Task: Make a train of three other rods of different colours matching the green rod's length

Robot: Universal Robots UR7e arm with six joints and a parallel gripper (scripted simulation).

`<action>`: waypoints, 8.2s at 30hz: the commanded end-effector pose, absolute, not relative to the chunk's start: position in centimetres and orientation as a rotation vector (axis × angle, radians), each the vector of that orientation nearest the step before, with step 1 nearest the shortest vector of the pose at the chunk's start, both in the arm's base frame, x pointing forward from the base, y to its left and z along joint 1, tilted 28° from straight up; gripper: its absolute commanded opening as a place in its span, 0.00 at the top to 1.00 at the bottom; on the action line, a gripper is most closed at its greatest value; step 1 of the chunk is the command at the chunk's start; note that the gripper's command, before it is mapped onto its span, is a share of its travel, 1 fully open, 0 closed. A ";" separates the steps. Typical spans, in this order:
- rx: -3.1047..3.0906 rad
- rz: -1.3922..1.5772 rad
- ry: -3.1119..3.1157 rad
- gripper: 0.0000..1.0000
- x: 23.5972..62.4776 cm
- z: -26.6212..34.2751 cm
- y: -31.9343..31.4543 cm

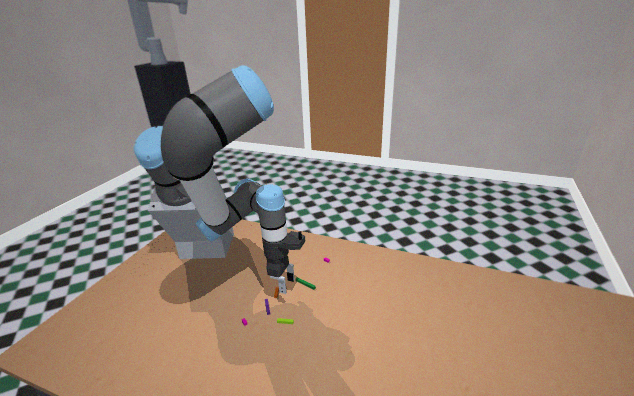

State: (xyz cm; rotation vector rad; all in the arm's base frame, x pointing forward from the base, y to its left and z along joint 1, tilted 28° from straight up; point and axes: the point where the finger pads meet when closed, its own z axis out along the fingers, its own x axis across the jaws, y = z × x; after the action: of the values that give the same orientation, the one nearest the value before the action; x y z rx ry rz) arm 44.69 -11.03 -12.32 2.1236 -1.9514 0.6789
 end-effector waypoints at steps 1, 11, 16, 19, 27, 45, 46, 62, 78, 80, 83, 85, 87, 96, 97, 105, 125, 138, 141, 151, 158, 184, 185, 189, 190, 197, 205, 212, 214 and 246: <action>2.124 0.680 -1.951 0.00 44.7 -12.3 -11.0; 2.124 0.680 -1.951 0.00 44.7 -12.3 -11.0; 2.124 0.680 -1.951 0.00 44.7 -12.3 -11.0; 2.124 0.680 -1.951 0.00 44.7 -12.3 -11.0; 2.125 0.675 -1.955 0.00 45.0 -13.2 -9.2; 2.124 0.680 -1.952 0.00 44.2 -19.3 3.2; 2.123 0.680 -1.952 0.00 44.2 -19.3 3.3; 2.123 0.680 -1.952 0.00 44.2 -19.4 3.4; 2.123 0.680 -1.952 0.00 44.2 -19.4 3.4; 2.123 0.680 -1.952 0.00 44.2 -19.4 3.4; 2.123 0.680 -1.952 0.00 44.2 -19.4 3.4; 2.123 0.680 -1.952 0.00 44.2 -19.4 3.4; 2.123 0.680 -1.952 0.00 44.2 -19.4 3.4; 2.123 0.680 -1.952 0.00 44.2 -19.4 3.4; 2.123 0.680 -1.952 0.00 44.2 -19.4 3.4; 2.123 0.680 -1.952 0.00 44.2 -19.4 3.4; 2.123 0.680 -1.952 0.00 44.2 -19.4 3.4; 2.123 0.680 -1.952 0.00 44.2 -19.4 3.4; 2.123 0.680 -1.952 0.00 44.2 -19.4 3.4; 2.145 0.675 -1.921 0.00 44.0 -19.3 3.2; 2.232 0.651 -1.788 0.00 43.3 -19.2 2.2; 2.592 0.498 -0.938 0.00 37.9 -17.7 -2.4; 2.600 0.492 -0.905 0.00 37.7 -17.6 -2.5; 2.622 0.472 -0.799 0.00 36.9 -17.3 -3.0; 2.626 0.468 -0.779 0.00 36.8 -17.2 -3.1; 2.637 0.456 -0.717 0.00 36.4 -17.0 -3.4; 2.639 0.454 -0.704 0.46 36.3 -17.0 -3.4; 2.639 0.454 -0.704 0.46 36.3 -17.0 -3.4; 2.639 0.454 -0.704 0.46 36.3 -17.0 -3.4; 2.639 0.454 -0.704 0.46 36.3 -17.0 -3.5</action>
State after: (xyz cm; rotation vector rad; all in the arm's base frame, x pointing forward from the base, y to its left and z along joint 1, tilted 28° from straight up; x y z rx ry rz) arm 36.29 -3.47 -17.03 2.6391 -0.7045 0.4526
